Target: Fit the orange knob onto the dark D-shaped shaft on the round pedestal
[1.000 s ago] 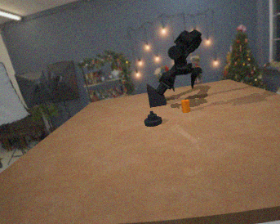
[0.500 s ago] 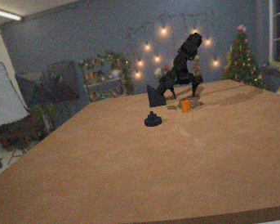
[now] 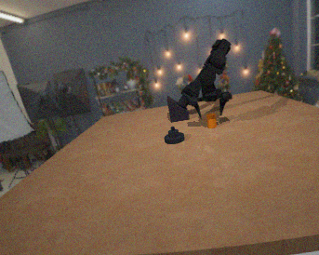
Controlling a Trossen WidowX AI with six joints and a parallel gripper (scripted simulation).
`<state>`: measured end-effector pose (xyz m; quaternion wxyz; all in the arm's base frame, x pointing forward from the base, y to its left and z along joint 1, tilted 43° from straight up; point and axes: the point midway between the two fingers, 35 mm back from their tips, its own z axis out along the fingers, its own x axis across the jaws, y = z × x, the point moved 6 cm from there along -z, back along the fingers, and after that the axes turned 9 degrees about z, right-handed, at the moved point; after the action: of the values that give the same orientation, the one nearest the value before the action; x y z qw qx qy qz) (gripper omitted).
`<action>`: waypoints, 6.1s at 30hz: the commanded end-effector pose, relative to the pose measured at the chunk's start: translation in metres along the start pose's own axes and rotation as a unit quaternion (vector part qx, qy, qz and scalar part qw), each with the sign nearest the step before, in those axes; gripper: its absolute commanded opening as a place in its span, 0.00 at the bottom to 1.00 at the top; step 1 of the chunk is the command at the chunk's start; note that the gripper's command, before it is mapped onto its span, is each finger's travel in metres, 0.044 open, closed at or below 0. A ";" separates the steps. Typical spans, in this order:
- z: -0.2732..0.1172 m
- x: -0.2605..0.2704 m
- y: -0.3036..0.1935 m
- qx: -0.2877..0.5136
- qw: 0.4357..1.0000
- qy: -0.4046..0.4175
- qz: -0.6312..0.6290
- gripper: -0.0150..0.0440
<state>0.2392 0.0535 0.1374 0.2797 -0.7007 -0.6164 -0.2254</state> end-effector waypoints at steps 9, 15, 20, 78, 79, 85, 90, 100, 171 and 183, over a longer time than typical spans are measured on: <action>0.020 0.000 -0.001 0.003 1.000 0.003 0.005 1.00; 0.029 0.000 -0.002 0.003 1.000 0.004 0.004 1.00; 0.037 0.000 -0.003 0.003 1.000 0.004 0.004 1.00; -0.097 -0.009 0.009 0.004 1.000 0.002 0.005 0.25; -0.097 -0.011 0.012 0.003 1.000 0.002 0.005 0.25; -0.094 -0.022 0.025 0.003 1.000 0.001 0.005 0.25; -0.092 -0.032 0.036 0.003 1.000 0.001 0.005 0.25; -0.086 -0.053 0.057 0.002 1.000 0.000 0.004 0.25; -0.019 -0.156 0.123 0.000 1.000 0.000 -0.002 0.25; -0.023 -0.157 0.120 0.000 1.000 0.000 -0.002 0.25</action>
<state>0.3374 -0.0858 0.0345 0.2807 -0.7002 -0.6170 -0.2242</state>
